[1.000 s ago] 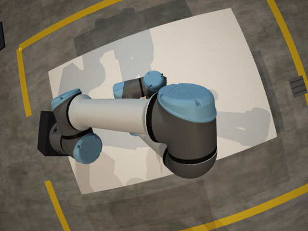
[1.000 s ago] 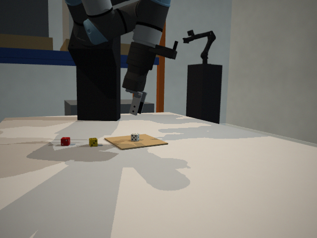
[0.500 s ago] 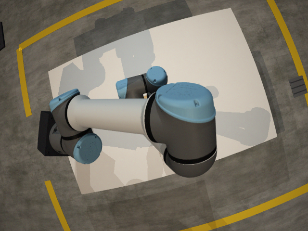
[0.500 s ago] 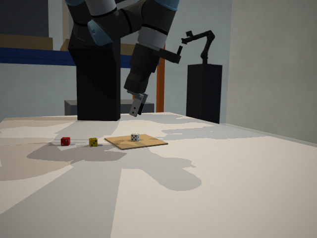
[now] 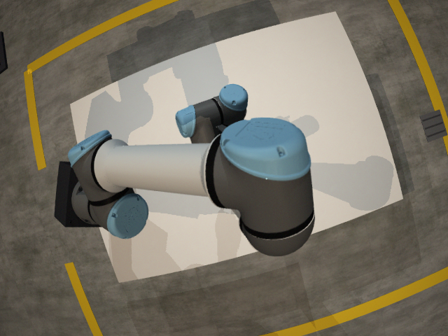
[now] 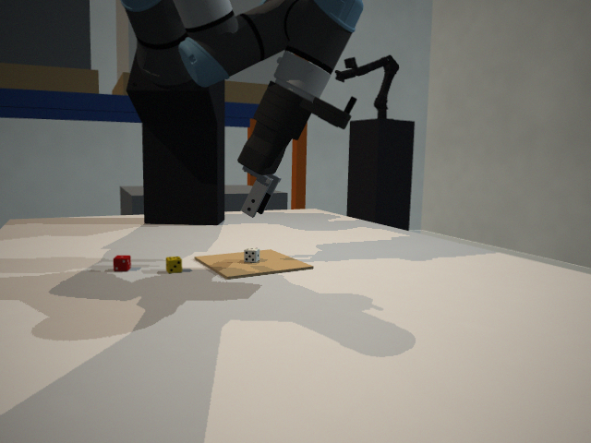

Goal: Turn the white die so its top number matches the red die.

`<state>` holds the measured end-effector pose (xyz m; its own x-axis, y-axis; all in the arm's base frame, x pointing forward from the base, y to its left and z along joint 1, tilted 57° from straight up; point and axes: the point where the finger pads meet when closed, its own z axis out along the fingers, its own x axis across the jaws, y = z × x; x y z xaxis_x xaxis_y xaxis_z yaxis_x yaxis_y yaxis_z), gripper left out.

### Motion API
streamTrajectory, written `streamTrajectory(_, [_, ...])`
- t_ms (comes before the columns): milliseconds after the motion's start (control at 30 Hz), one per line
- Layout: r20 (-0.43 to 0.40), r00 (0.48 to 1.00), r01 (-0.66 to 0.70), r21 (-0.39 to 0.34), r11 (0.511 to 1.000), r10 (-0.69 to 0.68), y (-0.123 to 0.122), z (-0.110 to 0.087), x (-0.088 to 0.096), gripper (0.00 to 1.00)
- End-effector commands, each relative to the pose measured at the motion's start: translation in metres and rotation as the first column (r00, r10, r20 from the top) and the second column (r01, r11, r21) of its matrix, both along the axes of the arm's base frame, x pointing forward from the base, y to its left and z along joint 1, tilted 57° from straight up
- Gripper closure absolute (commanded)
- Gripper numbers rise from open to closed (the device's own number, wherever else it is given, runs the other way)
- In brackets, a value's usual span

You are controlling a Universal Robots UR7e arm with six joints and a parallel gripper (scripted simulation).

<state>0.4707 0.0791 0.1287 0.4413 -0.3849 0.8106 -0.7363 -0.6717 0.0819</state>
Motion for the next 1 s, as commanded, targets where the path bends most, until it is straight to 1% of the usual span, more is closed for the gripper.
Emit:
streamTrajectory(0, [-0.013, 0.999, 0.031, -0.018, 0.999, -0.031, 0.0009, 0.0017, 0.0, 0.3])
streamTrajectory(200, [-0.016, 0.999, 0.043, -0.031, 0.999, -0.043, 0.0015, 0.0034, 0.0001, 0.3])
streamTrajectory(533, [-0.017, 0.999, 0.045, -0.032, 0.998, -0.045, 0.0016, 0.0035, 0.0002, 0.3])
streamTrajectory(967, [-0.038, 0.996, 0.082, -0.043, 0.996, -0.083, 0.0021, 0.0001, 0.0019, 0.3])
